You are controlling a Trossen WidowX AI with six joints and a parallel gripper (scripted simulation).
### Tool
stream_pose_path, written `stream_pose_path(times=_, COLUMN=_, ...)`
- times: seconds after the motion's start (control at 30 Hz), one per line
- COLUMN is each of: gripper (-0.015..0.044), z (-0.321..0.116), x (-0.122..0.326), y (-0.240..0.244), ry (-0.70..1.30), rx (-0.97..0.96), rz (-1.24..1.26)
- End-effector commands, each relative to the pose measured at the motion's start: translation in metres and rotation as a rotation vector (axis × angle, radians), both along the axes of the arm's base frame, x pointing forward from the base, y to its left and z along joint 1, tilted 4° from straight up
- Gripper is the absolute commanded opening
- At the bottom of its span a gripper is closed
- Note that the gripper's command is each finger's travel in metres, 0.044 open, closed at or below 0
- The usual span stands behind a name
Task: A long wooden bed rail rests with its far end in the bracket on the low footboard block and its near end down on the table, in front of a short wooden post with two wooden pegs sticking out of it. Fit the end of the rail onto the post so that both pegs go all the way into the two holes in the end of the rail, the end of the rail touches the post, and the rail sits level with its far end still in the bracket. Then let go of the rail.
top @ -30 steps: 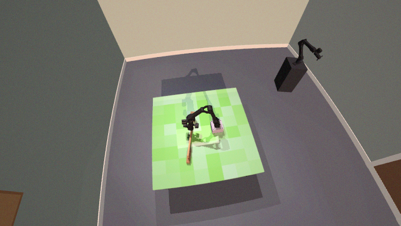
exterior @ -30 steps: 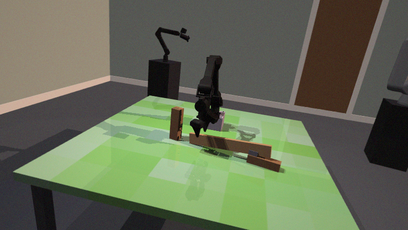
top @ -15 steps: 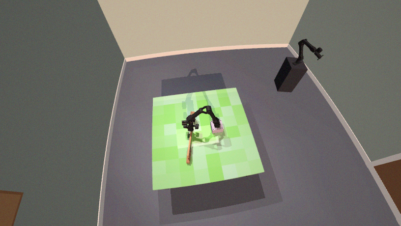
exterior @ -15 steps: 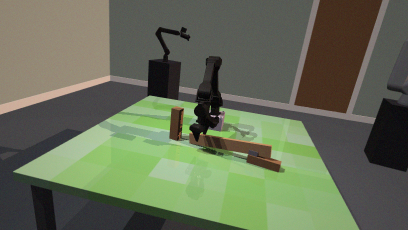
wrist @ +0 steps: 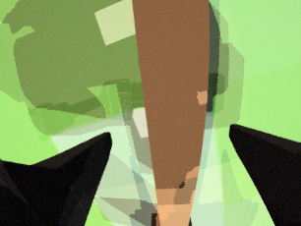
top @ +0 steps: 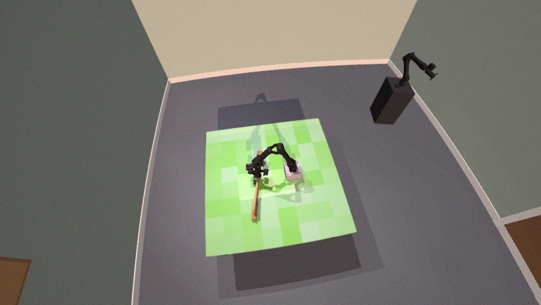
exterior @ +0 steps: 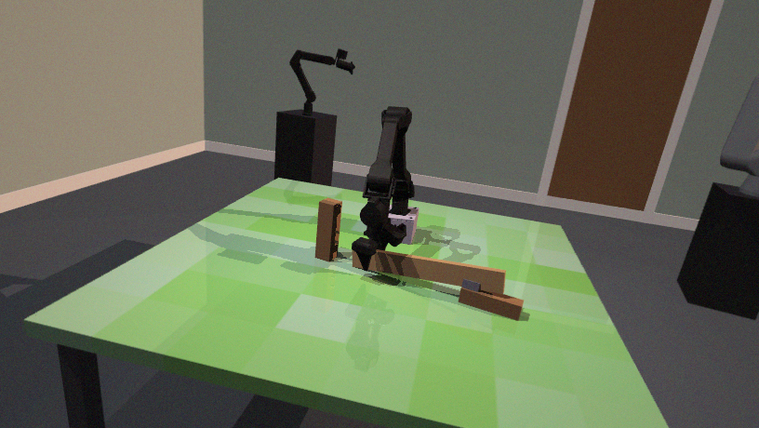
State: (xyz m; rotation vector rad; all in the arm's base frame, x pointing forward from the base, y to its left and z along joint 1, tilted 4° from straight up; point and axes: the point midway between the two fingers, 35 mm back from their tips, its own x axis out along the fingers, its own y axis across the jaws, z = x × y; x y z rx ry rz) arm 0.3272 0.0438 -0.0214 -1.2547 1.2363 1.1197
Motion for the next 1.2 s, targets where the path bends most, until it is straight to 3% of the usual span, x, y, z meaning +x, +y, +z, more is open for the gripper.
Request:
stream_pose_path(times=0.0, gripper=0.0414, z=-0.0030, x=-0.0011, y=-0.0014, ry=0.001, rx=-0.006, rz=0.004)
stream_pose_path(times=0.43, gripper=0.0072, z=-0.0030, x=-0.0011, y=-0.0014, ry=0.001, rx=-0.006, rz=0.004)
stream_pose_path(times=0.7, gripper=0.0000, z=-0.0030, x=-0.0011, y=-0.0014, ry=0.001, rx=-0.006, rz=0.004)
stream_pose_path(times=1.17, gripper=0.0000, z=-0.0014, x=-0.0012, y=-0.0002, ry=0.001, rx=-0.005, rz=0.004)
